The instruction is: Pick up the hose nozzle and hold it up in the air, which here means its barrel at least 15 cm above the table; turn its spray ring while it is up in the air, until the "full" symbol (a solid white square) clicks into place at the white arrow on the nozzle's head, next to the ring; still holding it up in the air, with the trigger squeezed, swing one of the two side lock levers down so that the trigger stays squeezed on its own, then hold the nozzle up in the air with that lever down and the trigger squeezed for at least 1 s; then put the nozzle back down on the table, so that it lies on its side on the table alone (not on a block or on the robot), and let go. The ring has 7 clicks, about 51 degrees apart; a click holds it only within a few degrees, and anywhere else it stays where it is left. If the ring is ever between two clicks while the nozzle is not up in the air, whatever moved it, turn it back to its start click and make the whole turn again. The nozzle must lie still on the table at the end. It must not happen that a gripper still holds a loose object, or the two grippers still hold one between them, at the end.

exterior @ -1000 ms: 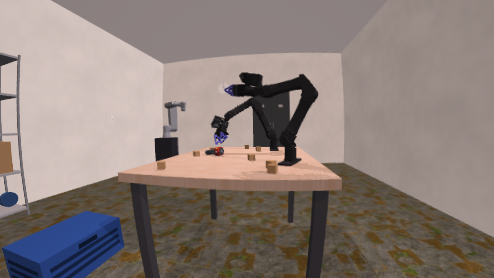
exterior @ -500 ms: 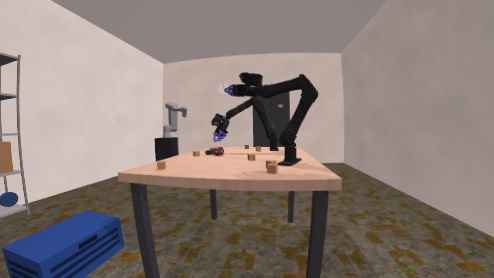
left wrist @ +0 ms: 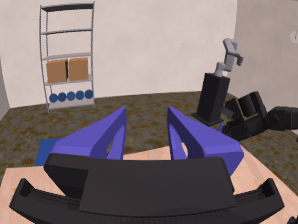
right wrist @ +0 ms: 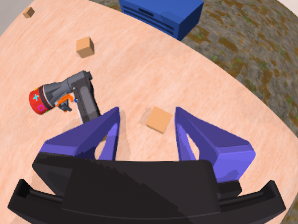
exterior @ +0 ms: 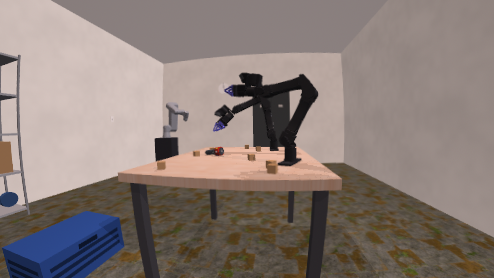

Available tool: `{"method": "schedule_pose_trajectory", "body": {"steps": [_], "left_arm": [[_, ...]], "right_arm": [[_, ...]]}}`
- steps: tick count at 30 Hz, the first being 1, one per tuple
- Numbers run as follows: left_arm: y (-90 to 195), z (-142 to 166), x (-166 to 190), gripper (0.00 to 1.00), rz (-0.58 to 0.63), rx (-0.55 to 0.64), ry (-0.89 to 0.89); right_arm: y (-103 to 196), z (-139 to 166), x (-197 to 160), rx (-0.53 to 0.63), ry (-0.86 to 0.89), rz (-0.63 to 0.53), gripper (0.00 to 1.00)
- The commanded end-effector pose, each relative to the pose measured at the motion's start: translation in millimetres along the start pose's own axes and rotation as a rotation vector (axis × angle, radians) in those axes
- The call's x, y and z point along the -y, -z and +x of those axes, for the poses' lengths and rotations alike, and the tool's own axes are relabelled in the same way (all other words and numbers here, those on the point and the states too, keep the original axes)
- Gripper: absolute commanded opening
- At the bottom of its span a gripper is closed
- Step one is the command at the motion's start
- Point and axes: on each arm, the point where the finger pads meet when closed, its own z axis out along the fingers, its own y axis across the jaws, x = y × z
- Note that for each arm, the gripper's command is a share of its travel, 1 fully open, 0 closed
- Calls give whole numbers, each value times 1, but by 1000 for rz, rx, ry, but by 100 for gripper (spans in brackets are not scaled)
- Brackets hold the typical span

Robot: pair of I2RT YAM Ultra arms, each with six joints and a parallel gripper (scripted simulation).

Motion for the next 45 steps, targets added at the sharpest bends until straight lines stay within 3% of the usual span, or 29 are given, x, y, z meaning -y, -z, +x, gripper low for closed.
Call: {"method": "schedule_pose_trajectory", "body": {"steps": [1,14,18,39,43,45], "left_arm": [[10,-27,3,37,4,65,4],[10,-30,5,37,9,69,5],[12,-32,5,37,9,74,5],[7,-25,-5,37,-8,48,6],[5,-26,-1,37,-2,53,7],[3,-22,0,37,1,43,7]], "right_arm": [[16,-14,16,77,-36,80,49],[100,-49,62,324,-149,311,49],[110,-48,68,348,-175,345,49],[249,-67,100,732,-332,621,49],[256,-62,100,746,-343,635,49],[239,-55,99,692,-343,611,49]]}}
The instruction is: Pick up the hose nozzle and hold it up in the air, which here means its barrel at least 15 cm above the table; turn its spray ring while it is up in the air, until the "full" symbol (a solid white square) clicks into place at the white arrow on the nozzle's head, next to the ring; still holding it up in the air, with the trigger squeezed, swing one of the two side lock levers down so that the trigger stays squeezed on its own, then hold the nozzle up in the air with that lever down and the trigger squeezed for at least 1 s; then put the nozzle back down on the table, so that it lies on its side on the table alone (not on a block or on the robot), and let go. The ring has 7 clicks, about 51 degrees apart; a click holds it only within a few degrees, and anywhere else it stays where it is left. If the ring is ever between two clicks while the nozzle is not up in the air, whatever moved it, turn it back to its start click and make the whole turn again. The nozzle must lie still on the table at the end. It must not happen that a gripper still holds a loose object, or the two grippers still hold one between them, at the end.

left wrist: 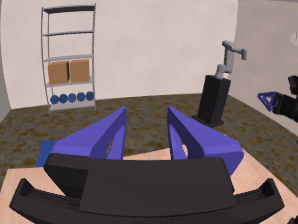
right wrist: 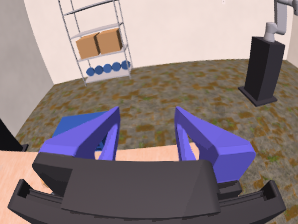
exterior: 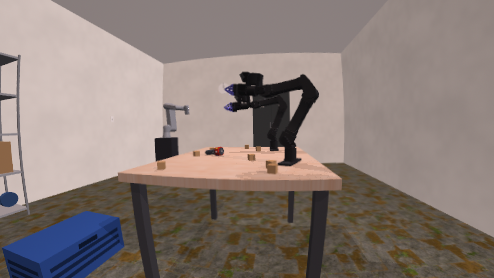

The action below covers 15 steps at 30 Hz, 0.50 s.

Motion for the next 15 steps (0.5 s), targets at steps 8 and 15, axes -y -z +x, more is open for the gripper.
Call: {"method": "schedule_pose_trajectory", "body": {"steps": [8,15], "left_arm": [[-3,-13,1,37,5,20,7],[3,-23,3,37,9,54,8]], "right_arm": [[3,-16,1,32,3,-2,49],[1,-10,-3,20,-1,-13,49]]}}
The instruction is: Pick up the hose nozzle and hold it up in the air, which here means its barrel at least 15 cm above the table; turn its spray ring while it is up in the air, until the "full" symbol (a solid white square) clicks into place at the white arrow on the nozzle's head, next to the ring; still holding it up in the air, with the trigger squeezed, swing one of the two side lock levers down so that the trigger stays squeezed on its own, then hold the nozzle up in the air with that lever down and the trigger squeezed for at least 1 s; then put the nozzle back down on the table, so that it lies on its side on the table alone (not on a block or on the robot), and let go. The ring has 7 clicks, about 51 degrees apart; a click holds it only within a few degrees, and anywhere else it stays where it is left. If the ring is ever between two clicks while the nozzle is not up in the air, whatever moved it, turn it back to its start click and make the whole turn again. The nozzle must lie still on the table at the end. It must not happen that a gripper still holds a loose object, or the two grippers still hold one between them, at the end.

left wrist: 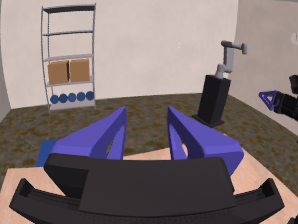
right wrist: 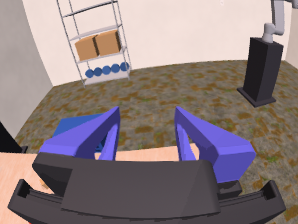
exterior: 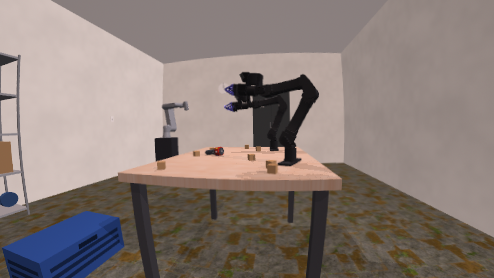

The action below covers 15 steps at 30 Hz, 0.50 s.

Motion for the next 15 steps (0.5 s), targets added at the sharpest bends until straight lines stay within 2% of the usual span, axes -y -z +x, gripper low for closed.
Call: {"method": "schedule_pose_trajectory", "body": {"steps": [1,8,10,15], "left_arm": [[4,-24,3,37,10,57,8],[4,-25,4,37,12,62,8],[5,-26,4,37,14,64,8],[6,-27,5,37,17,66,9]], "right_arm": [[-3,-1,-8,-1,-1,-22,49],[-1,-1,-7,3,-2,-20,49],[-6,12,-9,-25,-4,-26,49],[7,-10,-4,32,-4,-9,49]]}}
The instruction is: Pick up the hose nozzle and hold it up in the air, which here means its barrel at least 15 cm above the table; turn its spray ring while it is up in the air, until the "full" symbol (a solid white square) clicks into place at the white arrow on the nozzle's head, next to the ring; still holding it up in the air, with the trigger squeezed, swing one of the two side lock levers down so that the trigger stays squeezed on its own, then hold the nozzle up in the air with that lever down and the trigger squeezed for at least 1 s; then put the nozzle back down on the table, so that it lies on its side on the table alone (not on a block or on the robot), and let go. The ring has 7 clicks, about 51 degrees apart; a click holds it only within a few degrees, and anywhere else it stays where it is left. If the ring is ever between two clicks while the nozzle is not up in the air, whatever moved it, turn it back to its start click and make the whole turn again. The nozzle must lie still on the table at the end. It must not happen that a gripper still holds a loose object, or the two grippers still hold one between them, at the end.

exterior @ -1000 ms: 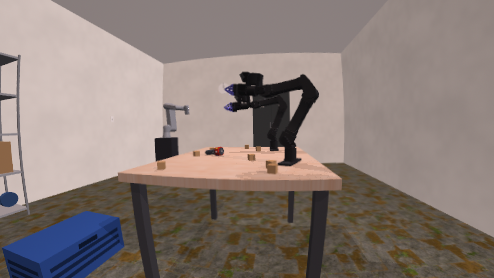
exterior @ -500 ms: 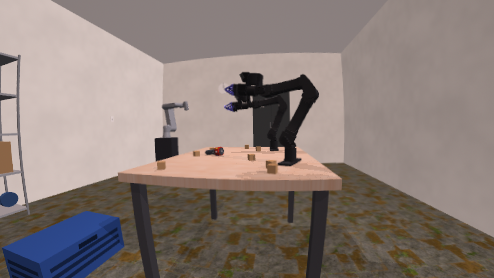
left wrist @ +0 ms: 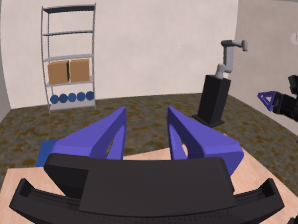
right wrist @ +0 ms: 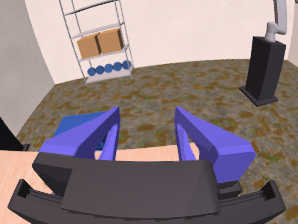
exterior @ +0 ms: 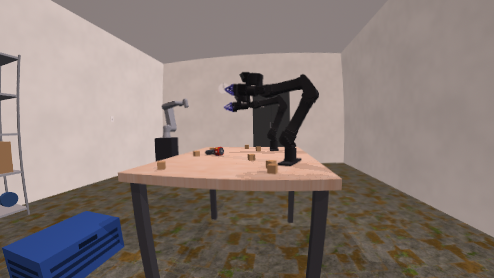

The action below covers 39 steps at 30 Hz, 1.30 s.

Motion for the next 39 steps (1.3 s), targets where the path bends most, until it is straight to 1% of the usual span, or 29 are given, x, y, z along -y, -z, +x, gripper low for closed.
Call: {"method": "schedule_pose_trajectory", "body": {"steps": [1,2,4,11,14,26,27,28,31,39], "left_arm": [[6,-27,5,37,17,67,9],[6,-27,5,37,18,67,9],[7,-27,6,37,19,68,9],[8,-28,6,37,20,70,9],[8,-27,7,37,22,69,9],[7,-13,8,37,25,44,9],[3,-10,-2,37,-4,33,4],[7,-11,-4,37,-9,40,8],[9,-20,0,37,3,59,8],[9,-13,-2,37,-2,37,8]], "right_arm": [[9,-15,1,50,-3,4,49],[5,-8,2,31,-3,5,49],[5,-5,2,22,-3,7,49],[4,-1,2,14,-5,9,49],[6,-12,3,29,-5,10,49],[7,-14,4,29,-5,15,49],[3,-5,2,12,-6,7,49],[7,-11,5,23,-7,17,49],[7,-12,6,24,-7,18,49],[7,-15,7,30,-7,21,49]]}}
